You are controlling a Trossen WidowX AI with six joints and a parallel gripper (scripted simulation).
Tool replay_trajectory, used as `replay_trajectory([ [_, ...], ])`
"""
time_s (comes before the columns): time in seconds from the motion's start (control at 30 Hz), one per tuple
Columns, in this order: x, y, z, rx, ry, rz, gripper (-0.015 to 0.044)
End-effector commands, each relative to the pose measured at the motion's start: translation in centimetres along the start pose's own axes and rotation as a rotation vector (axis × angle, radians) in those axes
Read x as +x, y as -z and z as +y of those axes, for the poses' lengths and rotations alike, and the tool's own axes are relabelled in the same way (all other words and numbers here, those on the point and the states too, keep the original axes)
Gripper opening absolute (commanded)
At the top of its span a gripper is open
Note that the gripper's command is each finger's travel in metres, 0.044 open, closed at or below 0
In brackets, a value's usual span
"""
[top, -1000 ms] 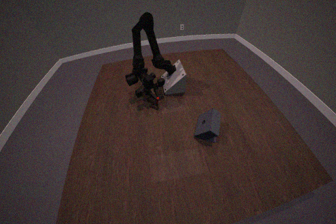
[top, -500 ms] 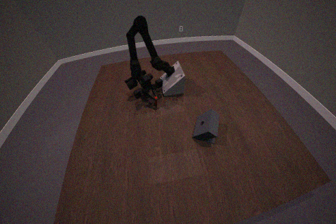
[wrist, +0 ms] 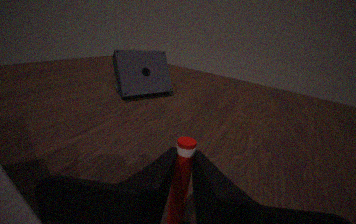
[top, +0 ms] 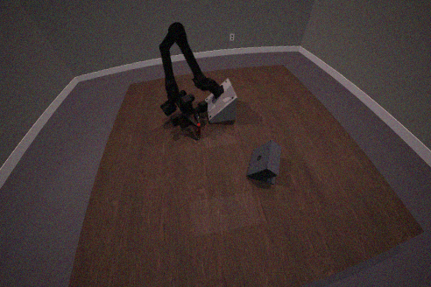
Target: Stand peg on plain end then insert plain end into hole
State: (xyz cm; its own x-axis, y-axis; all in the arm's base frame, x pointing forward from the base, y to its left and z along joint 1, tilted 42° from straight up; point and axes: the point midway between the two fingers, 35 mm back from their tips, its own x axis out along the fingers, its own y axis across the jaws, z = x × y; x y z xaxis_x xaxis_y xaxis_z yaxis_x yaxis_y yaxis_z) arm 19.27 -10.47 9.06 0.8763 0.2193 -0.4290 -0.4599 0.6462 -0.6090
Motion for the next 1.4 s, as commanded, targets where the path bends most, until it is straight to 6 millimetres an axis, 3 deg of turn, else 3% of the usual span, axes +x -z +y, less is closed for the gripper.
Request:
replay_trajectory([
  [0.0,-0.17,0.08,-0.03,-0.003,0.000,0.007,0.0049],
  [1.37,-0.38,0.88,0.22,0.015,-0.004,-0.025,0.0049],
])
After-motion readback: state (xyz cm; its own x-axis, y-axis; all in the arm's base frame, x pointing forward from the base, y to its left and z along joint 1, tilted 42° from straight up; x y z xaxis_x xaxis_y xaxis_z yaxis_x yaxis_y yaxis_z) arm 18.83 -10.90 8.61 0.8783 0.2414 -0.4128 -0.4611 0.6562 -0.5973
